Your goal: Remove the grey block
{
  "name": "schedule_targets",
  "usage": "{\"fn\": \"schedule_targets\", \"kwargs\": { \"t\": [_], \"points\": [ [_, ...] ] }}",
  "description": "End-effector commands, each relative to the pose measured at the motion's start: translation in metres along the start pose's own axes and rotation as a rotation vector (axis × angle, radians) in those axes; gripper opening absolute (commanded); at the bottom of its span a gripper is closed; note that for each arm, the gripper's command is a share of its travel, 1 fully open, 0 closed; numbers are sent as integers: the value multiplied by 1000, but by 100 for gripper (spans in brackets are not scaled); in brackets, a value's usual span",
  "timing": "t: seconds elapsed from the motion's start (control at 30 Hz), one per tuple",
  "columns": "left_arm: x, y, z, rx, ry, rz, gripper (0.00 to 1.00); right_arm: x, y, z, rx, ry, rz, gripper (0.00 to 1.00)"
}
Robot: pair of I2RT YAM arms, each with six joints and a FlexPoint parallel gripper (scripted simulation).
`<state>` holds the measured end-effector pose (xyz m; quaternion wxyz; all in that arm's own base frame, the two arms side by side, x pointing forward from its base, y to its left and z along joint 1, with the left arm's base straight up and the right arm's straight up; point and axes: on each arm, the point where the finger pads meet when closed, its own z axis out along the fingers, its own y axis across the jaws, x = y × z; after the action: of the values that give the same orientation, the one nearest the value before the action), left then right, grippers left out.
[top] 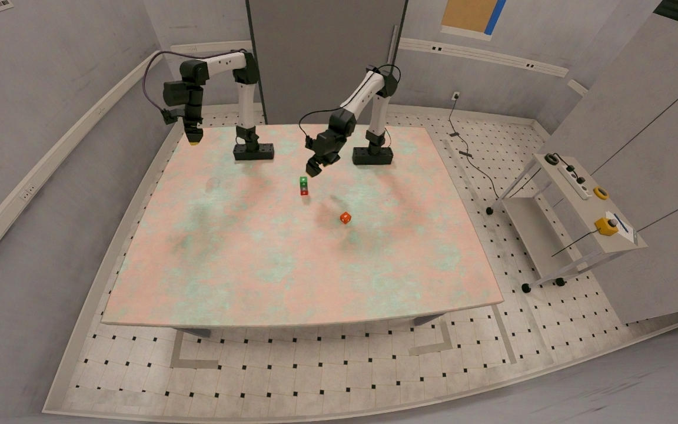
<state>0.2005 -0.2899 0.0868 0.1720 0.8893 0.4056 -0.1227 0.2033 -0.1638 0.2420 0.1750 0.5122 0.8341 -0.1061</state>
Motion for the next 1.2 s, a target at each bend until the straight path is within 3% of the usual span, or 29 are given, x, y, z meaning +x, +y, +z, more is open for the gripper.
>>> {"fn": "schedule_targets", "kwargs": {
  "t": [0.0,0.53,0.73,1.03,1.1,1.17],
  "points": [
    [-1,2,-3,-11,-2,4,100,-1,0,-2,-4,-8,2,100],
    [-1,2,-3,-11,-2,4,100,-1,0,-2,-4,-8,2,100],
    [-1,6,5,33,72,-385,100,-1,0,-2,-4,-8,2,100],
    [-5,10,14,43,158,-766,100,-1,0,-2,-4,-8,2,100],
    [-5,10,14,43,158,-766,100,-1,0,-2,-4,-8,2,100],
    [-5,10,15,38,193,-914,100,-1,0,-2,-4,-8,2,100]
  ]
}}
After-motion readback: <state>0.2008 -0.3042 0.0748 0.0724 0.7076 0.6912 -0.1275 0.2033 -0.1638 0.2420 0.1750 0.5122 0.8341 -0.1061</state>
